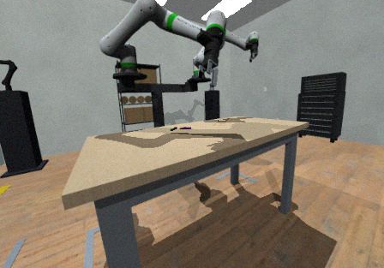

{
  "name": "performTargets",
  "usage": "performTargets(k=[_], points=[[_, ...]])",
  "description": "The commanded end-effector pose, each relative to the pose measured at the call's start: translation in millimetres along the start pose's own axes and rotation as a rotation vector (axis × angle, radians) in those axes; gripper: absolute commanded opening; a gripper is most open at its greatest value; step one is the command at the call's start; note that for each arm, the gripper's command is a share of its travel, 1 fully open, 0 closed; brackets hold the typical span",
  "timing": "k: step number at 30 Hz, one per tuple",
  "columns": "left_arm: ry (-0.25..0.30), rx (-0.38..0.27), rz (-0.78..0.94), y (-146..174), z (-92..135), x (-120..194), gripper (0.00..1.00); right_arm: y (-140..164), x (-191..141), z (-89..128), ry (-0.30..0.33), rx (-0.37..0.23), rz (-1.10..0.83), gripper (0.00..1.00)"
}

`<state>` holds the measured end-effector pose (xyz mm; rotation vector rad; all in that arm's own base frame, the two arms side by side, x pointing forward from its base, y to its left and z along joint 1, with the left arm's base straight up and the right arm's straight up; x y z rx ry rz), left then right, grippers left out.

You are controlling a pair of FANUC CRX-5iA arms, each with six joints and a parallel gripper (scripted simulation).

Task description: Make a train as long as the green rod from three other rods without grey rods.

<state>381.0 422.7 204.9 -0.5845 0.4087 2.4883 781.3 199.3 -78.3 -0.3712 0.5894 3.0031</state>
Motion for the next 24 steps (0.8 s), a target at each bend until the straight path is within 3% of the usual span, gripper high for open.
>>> performTargets(k=[1, 8, 10, 11, 24], points=[[-0.079, -0.073, 0.062, 14.2, 47.3, 47.1, 1.0, 0.3, -1.1, 1.5, 0.002, -0.001, -0.001, 1.0], [-0.176, -0.144, 0.147, 44.1, 105.9, 109.9, 1.0, 0.3, -1.1, 1.5, 0.002, -0.001, -0.001, 1.0], [-0.176, -0.144, 0.147, 44.1, 105.9, 109.9, 1.0, 0.3, -1.1, 1.5, 0.002, -0.001, -0.001, 1.0], [-0.194, -0.156, 0.164, 58.2, 130.3, 136.5, 1.0, 0.3, -1.1, 1.5, 0.002, -0.001, -0.001, 1.0], [-0.376, -0.253, 0.353, 152.1, 220.1, 231.6, 1.0, 0.3, -1.1, 1.5, 0.002, -0.001, -0.001, 1.0]])
Point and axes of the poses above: on each arm, the point where the finger pads meet when closed, its own z axis back along the fingers, its own x axis across the jaws, y = z × x, the point moved 4 cm from there along z, back along the fingers, and after that the axes turned 9 degrees about -z, right-handed, at the moved point
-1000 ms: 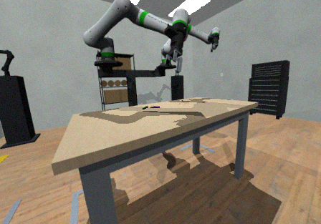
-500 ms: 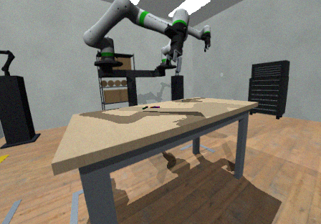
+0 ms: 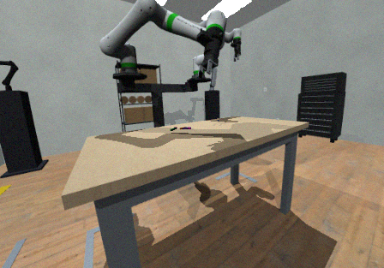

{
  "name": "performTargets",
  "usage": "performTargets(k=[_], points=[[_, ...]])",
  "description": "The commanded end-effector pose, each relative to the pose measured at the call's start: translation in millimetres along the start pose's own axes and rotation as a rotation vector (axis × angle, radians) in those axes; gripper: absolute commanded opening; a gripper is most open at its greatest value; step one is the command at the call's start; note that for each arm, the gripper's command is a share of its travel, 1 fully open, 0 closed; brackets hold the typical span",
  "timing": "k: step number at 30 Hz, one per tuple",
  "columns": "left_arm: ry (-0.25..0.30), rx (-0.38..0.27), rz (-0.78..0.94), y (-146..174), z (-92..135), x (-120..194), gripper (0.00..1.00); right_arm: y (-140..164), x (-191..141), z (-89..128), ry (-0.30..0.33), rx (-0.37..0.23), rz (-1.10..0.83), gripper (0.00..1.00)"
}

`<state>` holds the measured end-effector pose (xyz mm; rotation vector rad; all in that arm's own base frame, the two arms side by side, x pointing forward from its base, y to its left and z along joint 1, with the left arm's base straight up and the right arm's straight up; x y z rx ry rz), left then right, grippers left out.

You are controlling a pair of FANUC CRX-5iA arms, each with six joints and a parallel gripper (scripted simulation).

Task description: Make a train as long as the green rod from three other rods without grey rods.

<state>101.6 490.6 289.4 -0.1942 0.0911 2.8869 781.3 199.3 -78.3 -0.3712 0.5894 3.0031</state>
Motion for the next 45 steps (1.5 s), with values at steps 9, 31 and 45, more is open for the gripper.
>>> performTargets(k=[9, 31, 45], points=[[-0.103, -0.045, 0.102, 35.5, 43.9, 90.2, 1.0, 0.3, -1.1, 1.5, 0.002, -0.001, -0.001, 1.0], [-0.137, -0.055, 0.138, 48.2, 54.0, 109.9, 1.0, -15.3, 16.9, -9.4, -0.012, -0.031, 0.051, 1.0], [-0.137, -0.055, 0.138, 48.2, 54.0, 109.9, 1.0, -74.3, 113.7, -53.5, -0.07, -0.171, 0.27, 1.0]])
Point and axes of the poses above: on each arm, the point where the finger pads meet when closed, its own z axis back along the fingers, its own x axis across the jaws, y = z × x, the point moved 4 cm from there along z, back along the fingers, and after that the axes turned 9 degrees about -z, right-handed, at the moved point
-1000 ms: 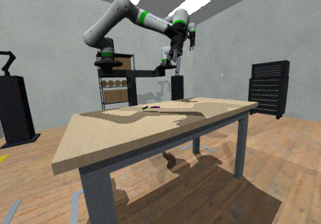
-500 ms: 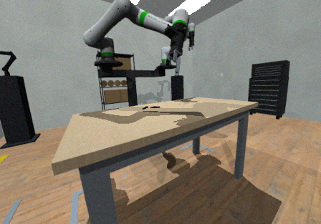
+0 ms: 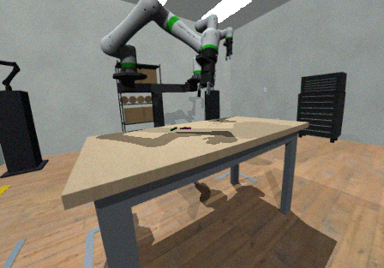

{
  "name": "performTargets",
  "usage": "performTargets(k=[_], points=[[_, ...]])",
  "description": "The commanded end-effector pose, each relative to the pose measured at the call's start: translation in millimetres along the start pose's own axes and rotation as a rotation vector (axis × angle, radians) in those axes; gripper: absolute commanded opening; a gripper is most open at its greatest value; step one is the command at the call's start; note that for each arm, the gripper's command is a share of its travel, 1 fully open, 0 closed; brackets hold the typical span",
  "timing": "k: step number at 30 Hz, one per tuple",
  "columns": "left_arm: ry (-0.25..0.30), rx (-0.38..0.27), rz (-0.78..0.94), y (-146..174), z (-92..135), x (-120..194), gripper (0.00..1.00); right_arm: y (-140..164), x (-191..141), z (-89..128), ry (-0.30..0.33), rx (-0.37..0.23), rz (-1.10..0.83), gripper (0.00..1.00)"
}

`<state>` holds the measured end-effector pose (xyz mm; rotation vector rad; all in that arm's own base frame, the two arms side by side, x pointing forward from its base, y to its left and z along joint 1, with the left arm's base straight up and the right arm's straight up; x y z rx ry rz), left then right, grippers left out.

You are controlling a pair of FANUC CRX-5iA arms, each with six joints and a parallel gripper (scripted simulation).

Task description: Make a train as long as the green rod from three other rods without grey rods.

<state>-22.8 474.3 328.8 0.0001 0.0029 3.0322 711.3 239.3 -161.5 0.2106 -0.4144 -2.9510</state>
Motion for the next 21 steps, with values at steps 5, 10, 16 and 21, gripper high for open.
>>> performTargets(k=[5, 10, 16, 21], points=[[0.0, -0.002, 0.0, -0.2, 0.9, -0.1, 1.0, -38.4, 55.1, -31.0, -0.023, -0.089, 0.127, 1.0], [0.0, -0.002, 0.0, -0.2, 0.9, -0.1, 1.0, -55.7, 91.3, -46.9, -0.036, -0.135, 0.193, 1.0], [0.0, -0.002, 0.0, -0.2, 0.9, -0.1, 1.0, -70.4, 133.8, -62.2, -0.047, -0.183, 0.261, 1.0], [0.0, -0.002, 0.0, -0.2, 0.9, -0.1, 1.0, -79.5, 174.3, -74.0, -0.054, -0.223, 0.32, 1.0]])
Point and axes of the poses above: on each arm, the point where the finger pads meet when closed, its own z axis back along the fingers, its own x axis across the jaws, y = z × x, the point moved 4 cm from there along z, back along the fingers, and after that the axes turned 9 degrees about -z, right-handed, at the moved point
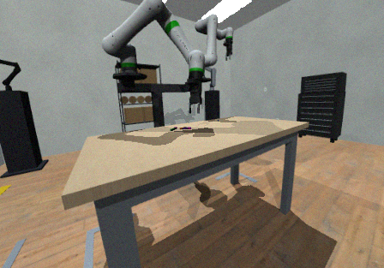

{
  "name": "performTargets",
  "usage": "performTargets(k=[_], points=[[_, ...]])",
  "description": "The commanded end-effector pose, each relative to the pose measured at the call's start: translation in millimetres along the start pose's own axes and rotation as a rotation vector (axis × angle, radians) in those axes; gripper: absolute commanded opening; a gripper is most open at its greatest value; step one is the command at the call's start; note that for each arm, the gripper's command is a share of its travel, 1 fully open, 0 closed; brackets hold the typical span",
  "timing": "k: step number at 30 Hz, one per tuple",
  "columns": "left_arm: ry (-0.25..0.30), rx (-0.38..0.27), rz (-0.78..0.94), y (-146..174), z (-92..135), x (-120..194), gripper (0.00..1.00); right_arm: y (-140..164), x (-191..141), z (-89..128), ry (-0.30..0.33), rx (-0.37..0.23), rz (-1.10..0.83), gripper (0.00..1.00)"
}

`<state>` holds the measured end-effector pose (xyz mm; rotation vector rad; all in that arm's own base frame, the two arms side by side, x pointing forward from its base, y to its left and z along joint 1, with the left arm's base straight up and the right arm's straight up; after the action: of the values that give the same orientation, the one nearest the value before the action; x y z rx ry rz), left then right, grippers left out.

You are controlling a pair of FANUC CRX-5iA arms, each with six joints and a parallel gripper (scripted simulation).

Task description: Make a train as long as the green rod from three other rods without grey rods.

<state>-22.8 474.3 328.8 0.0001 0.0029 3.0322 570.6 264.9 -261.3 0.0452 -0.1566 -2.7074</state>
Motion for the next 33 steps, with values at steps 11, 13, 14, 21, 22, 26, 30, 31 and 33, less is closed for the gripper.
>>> performTargets(k=[11, 13, 14, 21, 22, 26, 30, 31, 33], points=[[0.0, -0.002, 0.0, -0.2, 0.9, -0.1, 1.0, -36.5, 108.7, -36.5, 0.001, -0.1, 0.159, 1.0], [0.0, -0.002, 0.0, -0.2, 0.9, -0.1, 1.0, -38.4, 125.2, -39.6, 0.003, -0.109, 0.179, 1.0], [0.0, -0.002, 0.0, -0.2, 0.9, -0.1, 1.0, -39.0, 133.6, -40.9, 0.004, -0.113, 0.189, 1.0], [0.0, -0.002, 0.0, -0.2, 0.9, -0.1, 1.0, -39.6, 146.1, -42.6, 0.006, -0.118, 0.204, 1.0], [0.0, -0.002, 0.0, -0.2, 0.9, -0.1, 1.0, -39.6, 146.1, -42.6, 0.006, -0.118, 0.204, 1.0], [0.0, -0.002, 0.0, -0.2, 0.9, -0.1, 1.0, -39.6, 146.1, -42.6, 0.006, -0.118, 0.204, 1.0], [0.0, -0.002, 0.0, -0.2, 0.9, -0.1, 1.0, -39.6, 146.1, -42.6, 0.006, -0.118, 0.204, 1.0], [0.0, -0.002, 0.0, -0.2, 0.9, -0.1, 1.0, -39.6, 146.1, -42.6, 0.006, -0.118, 0.204, 1.0], [0.0, -0.002, 0.0, -0.2, 0.9, -0.1, 1.0, -39.6, 146.1, -42.6, 0.006, -0.118, 0.204, 1.0]])
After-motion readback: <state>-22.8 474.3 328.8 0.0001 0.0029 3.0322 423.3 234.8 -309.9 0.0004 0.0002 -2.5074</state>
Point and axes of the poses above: on each arm, the point where the finger pads meet when closed, its own z axis back along the fingers, its own x axis across the jaws, y = z × x, the point moved 4 cm from there along z, back along the fingers, and after that the axes turned 9 degrees about -z, right-handed, at the moved point
